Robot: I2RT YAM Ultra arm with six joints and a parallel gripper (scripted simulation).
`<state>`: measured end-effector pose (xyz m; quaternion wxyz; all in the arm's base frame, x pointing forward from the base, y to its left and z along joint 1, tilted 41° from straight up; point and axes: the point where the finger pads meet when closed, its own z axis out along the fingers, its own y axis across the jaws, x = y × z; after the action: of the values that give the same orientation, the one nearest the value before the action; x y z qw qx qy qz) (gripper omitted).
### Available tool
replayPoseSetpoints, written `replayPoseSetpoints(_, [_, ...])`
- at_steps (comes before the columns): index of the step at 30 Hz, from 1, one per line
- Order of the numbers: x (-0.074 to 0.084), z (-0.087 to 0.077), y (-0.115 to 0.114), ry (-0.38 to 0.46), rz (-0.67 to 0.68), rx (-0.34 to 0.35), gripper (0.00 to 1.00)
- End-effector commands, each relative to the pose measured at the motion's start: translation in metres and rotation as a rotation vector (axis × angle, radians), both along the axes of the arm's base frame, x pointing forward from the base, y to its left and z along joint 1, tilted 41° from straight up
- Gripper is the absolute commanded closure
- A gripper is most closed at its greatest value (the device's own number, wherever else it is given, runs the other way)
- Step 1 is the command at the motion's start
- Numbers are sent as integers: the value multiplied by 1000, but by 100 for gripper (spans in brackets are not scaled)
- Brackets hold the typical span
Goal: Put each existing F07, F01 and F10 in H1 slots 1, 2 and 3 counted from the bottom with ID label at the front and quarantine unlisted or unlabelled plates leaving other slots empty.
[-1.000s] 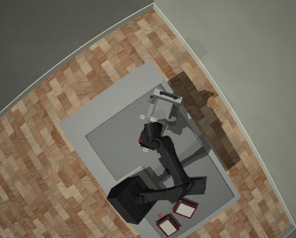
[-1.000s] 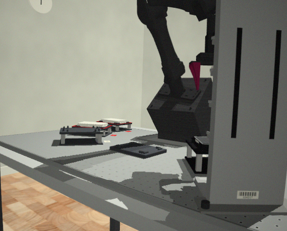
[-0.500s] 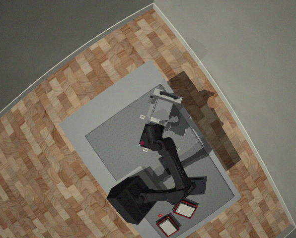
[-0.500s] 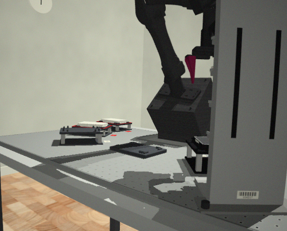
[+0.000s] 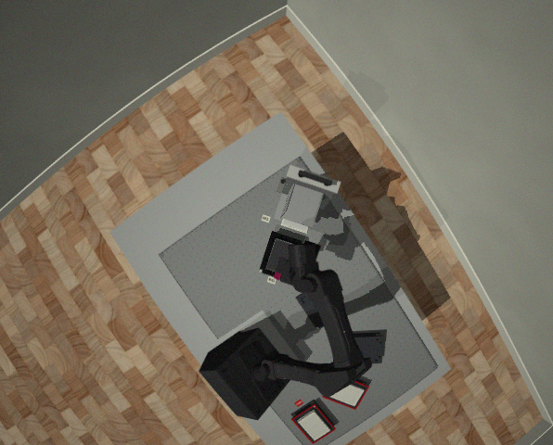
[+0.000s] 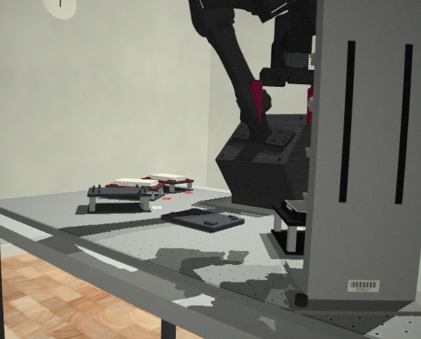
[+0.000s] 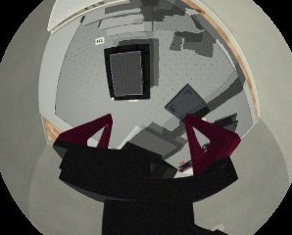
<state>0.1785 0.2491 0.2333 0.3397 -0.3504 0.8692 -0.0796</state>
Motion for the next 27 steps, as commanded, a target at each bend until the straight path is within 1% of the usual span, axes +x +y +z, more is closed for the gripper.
replayPoseSetpoints(1, [1,7,-7,-6,24,5,0])
replayPoseSetpoints(5, [5,8,-20,-56,49,42,0])
replayPoseSetpoints(7, [5,8,-20,-56,49,42,0])
replayPoseSetpoints(22, [18,12,-68,-241,142,183,0])
replayPoseSetpoints(24, [18,12,-68,-241,142,183,0])
replayPoseSetpoints(27, [21,13,-78,-278,161,211,0])
